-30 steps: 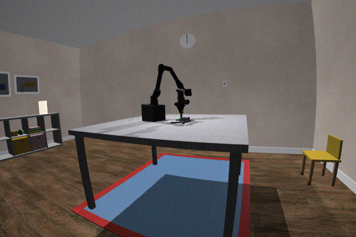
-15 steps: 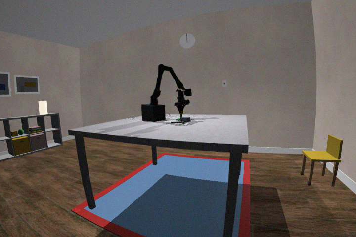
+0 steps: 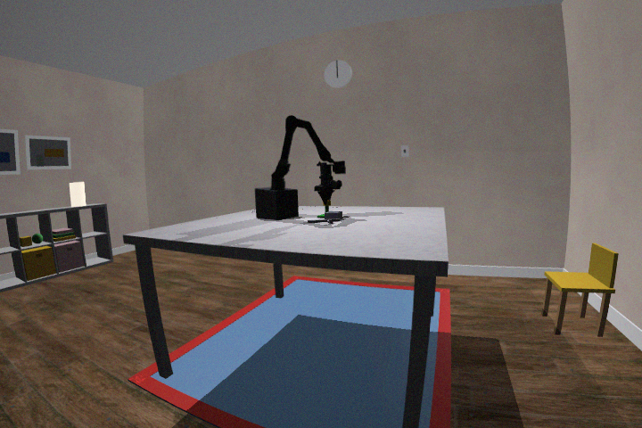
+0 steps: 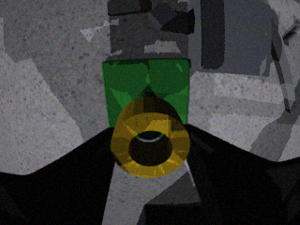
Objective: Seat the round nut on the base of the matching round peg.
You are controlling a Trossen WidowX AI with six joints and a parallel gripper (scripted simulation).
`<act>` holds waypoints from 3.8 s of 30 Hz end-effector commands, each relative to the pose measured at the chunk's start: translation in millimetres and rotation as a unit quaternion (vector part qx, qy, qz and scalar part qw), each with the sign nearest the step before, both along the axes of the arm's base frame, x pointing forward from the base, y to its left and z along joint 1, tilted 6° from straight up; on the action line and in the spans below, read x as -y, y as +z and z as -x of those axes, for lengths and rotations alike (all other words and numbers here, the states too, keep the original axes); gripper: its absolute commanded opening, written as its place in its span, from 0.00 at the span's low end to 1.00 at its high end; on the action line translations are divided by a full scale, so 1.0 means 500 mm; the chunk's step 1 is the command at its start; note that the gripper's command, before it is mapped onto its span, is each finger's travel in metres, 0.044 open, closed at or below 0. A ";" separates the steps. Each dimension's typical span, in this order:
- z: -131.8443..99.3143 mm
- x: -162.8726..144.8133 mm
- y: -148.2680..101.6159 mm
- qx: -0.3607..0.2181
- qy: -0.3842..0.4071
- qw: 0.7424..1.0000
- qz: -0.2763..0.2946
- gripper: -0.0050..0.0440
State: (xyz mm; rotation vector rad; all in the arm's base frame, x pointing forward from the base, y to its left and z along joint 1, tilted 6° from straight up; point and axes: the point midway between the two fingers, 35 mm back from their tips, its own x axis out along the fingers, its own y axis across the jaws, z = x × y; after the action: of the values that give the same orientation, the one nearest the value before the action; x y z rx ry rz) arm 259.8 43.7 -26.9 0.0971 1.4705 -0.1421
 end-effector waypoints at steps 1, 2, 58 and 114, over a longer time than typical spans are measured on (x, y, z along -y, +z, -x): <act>0.000 0.001 -0.002 -0.001 0.000 1.000 0.002 0.10; 0.000 0.001 -0.002 -0.001 0.000 1.000 0.002 0.10; -0.005 0.002 -0.034 -0.001 0.000 1.000 0.002 0.10; -0.011 0.003 -0.098 -0.001 0.000 1.000 0.002 0.10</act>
State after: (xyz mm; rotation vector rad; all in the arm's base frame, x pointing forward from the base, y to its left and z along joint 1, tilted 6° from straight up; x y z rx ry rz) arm 264.1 42.0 -72.0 0.1003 1.4722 -0.1492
